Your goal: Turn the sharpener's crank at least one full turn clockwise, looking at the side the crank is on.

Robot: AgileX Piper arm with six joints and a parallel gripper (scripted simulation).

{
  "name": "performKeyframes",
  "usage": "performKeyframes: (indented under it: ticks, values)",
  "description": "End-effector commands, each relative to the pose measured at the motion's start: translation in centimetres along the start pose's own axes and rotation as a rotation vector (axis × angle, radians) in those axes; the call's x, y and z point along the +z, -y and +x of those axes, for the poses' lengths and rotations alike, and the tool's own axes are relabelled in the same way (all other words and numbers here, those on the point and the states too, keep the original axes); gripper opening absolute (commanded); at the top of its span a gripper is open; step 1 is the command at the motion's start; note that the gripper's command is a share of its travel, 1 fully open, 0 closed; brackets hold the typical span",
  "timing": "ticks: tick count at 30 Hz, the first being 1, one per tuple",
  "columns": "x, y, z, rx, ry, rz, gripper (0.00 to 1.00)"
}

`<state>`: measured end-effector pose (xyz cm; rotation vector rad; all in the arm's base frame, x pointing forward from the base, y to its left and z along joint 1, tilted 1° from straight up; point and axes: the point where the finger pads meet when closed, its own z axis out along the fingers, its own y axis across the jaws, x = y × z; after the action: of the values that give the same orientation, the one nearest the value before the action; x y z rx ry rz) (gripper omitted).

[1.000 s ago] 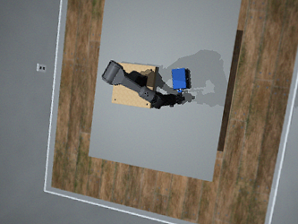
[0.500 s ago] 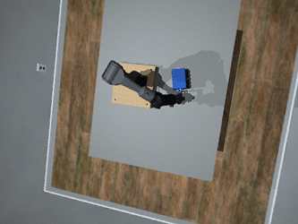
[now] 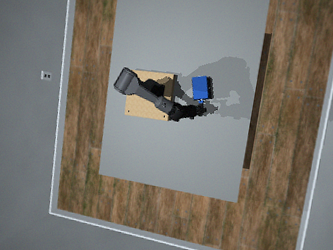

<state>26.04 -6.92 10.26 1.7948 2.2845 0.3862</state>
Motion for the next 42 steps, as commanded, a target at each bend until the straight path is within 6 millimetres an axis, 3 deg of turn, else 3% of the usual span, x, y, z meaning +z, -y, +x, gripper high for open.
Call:
performKeyframes:
  ticks: [1, 10, 42]
  values:
    - [-0.1, -0.1, 0.0, -0.001, 0.002, -0.002, 0.69]
    - [-0.1, -0.1, 0.0, -0.001, 0.002, -0.002, 0.69]
    - [3.4, -0.1, 0.0, -0.001, 0.002, -0.002, 0.69]
